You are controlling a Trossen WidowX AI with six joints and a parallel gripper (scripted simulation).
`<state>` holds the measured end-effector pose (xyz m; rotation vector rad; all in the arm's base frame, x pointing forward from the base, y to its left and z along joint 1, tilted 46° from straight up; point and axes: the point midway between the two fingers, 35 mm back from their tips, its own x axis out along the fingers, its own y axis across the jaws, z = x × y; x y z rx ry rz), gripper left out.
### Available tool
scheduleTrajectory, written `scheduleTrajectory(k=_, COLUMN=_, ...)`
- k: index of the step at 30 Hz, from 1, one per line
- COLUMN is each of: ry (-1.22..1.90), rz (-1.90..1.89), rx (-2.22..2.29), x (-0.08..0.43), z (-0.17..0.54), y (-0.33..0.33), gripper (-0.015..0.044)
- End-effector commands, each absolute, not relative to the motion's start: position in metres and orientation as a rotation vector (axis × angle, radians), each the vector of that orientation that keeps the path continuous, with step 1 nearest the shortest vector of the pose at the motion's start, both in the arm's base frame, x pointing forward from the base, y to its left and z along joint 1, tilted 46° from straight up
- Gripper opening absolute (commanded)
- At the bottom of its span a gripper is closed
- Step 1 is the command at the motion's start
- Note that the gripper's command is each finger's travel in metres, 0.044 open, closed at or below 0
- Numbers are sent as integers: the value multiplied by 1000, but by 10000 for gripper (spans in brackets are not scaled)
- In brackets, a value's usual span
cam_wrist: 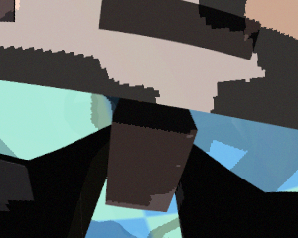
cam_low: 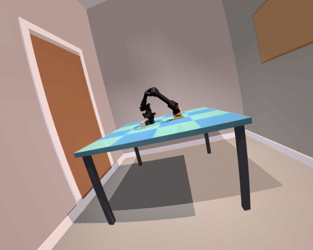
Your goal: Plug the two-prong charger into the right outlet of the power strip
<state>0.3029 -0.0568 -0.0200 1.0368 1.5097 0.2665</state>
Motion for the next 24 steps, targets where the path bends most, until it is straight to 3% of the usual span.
scheduleTrajectory(k=1, ry=1505, rz=265, rx=1038, x=306, z=-19, y=-58, gripper=0)
scheduleTrajectory(k=24, ry=1505, rz=265, rx=1037, x=308, z=-19, y=-60, gripper=0)
